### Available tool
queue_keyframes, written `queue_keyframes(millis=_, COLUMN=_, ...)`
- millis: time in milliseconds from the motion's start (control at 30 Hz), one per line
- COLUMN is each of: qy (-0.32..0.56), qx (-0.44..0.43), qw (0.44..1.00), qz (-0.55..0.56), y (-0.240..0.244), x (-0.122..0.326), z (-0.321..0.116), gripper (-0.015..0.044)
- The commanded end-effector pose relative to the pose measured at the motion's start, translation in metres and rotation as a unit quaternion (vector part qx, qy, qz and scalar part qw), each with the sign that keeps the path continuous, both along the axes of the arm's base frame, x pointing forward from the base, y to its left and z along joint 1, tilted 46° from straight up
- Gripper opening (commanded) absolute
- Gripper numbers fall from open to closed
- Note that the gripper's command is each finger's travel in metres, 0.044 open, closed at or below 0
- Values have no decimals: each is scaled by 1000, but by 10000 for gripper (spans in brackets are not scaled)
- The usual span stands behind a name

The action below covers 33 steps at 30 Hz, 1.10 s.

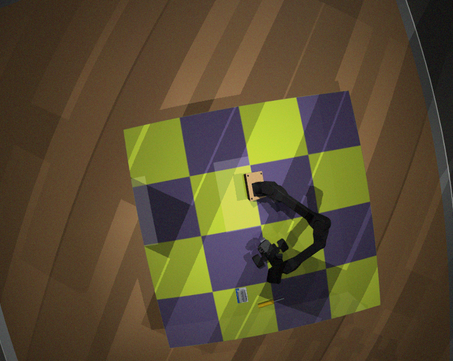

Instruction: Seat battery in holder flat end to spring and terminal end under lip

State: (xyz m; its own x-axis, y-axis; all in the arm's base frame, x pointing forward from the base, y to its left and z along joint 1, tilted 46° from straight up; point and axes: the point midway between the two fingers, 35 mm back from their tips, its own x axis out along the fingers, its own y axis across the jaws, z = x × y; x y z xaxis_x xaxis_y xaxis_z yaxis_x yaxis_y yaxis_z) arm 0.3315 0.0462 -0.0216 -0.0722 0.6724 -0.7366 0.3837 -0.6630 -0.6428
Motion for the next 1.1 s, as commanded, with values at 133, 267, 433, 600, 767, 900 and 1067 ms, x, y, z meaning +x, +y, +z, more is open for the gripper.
queue_keyframes(millis=133, qy=-17, qx=10, qw=1000, qz=-11, y=4, x=-1, z=0, gripper=59)
queue_keyframes(millis=267, qy=-23, qx=13, qw=999, qz=-17, y=4, x=-1, z=-1, gripper=59)
queue_keyframes(millis=433, qy=-32, qx=17, qw=999, qz=-25, y=4, x=-2, z=-1, gripper=59)
queue_keyframes(millis=600, qy=-40, qx=20, qw=998, qz=-33, y=4, x=-3, z=-1, gripper=59)
queue_keyframes(millis=767, qy=-48, qx=24, qw=998, qz=-41, y=4, x=-4, z=-2, gripper=59)
queue_keyframes(millis=900, qy=-55, qx=27, qw=997, qz=-47, y=4, x=-4, z=-2, gripper=59)
queue_keyframes(millis=1067, qy=-63, qx=31, qw=996, qz=-55, y=4, x=-5, z=-2, gripper=59)
